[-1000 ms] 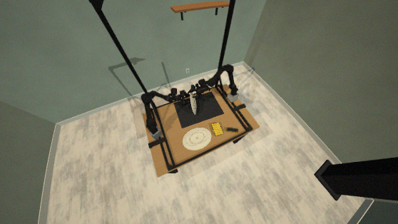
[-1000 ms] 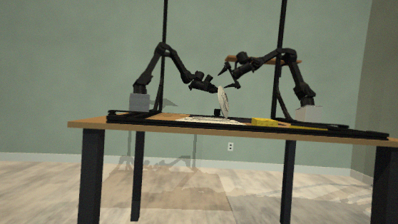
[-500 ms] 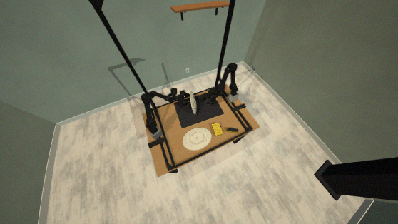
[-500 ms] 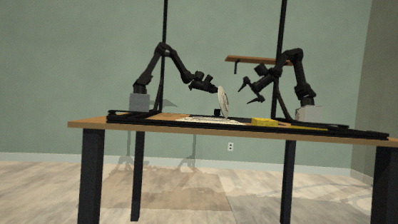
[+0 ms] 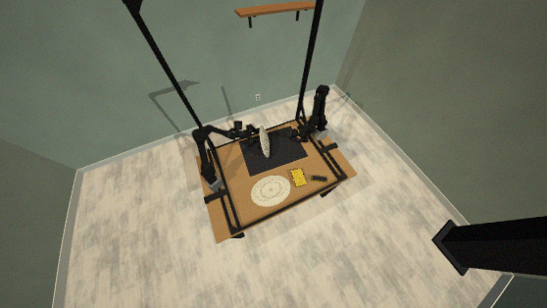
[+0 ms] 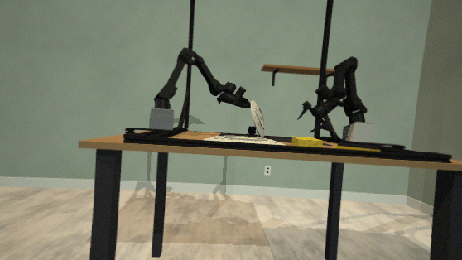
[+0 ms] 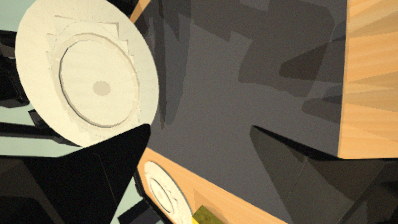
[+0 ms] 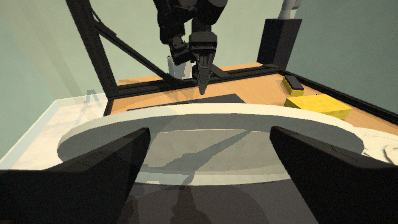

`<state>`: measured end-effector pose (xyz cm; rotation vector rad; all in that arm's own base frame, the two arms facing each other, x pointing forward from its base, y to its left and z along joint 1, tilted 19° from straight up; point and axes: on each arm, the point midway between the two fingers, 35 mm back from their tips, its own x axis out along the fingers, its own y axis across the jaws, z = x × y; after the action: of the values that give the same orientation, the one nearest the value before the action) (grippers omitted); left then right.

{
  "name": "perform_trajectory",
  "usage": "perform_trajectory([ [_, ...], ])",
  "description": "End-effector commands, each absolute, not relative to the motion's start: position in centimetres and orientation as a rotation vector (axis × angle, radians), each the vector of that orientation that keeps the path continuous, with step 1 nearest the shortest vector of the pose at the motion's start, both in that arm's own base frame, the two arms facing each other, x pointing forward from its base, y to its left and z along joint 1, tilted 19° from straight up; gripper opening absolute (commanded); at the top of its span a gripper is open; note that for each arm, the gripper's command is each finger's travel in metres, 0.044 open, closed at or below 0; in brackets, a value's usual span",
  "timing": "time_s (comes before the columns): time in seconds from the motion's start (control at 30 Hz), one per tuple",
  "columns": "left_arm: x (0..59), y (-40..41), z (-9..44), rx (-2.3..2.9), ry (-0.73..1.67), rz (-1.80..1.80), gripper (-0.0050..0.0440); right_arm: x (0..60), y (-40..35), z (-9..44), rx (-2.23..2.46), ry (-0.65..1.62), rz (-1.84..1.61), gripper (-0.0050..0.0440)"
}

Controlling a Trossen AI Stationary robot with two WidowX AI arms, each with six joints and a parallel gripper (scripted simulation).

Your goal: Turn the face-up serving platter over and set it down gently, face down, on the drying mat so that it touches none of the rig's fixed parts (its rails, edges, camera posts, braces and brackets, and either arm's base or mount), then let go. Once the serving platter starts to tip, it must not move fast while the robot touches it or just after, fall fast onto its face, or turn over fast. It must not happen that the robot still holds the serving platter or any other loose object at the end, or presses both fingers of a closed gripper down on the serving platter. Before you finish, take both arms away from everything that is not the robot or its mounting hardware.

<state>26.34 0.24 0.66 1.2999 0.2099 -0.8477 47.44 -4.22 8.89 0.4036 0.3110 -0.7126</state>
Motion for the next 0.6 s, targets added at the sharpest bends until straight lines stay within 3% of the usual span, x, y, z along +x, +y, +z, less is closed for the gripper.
perform_trajectory([
  [0.0, 25.8, 0.2, 0.7, 1.304, 0.207, -0.848, 0.0440, 46.7, -3.5, 8.7, 0.418, 0.344, -0.704, 0.0440],
  [0.57, 25.8, 0.2, 0.7, 1.304, 0.207, -0.848, 0.0440, 44.3, -0.7, 7.5, 0.473, 0.489, -0.673, 0.0440],
])
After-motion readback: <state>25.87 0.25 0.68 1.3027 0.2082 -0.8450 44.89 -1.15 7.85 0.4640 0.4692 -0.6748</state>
